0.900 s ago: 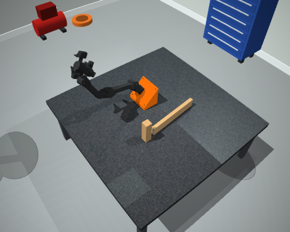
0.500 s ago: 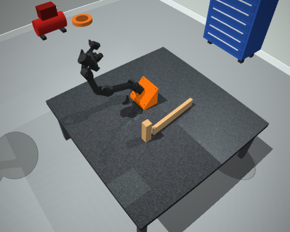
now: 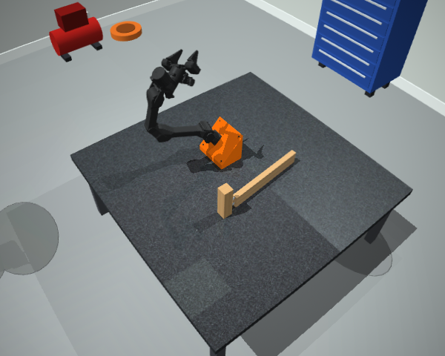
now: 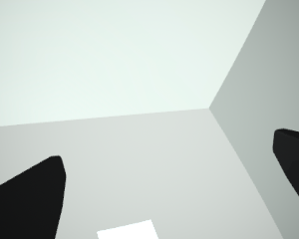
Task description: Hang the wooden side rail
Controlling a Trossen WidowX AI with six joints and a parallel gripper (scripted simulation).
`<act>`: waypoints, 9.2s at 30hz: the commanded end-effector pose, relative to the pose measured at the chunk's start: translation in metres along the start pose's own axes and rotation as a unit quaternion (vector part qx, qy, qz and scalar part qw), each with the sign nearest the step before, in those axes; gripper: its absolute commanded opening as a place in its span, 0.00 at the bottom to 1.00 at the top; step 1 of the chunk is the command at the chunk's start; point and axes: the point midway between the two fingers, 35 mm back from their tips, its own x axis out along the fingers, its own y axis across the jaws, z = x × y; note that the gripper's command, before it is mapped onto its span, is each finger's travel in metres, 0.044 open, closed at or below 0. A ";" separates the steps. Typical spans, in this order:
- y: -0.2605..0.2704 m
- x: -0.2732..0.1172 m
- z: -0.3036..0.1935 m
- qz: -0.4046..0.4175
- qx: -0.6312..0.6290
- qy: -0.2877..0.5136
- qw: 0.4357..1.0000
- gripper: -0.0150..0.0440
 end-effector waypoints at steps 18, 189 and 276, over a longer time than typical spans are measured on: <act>0.225 -0.065 0.185 0.507 0.128 -0.185 0.832 1.00; 0.284 -0.275 0.496 -0.829 -0.440 -0.326 0.115 1.00; 0.195 -0.316 0.553 -0.850 -0.502 0.005 0.162 1.00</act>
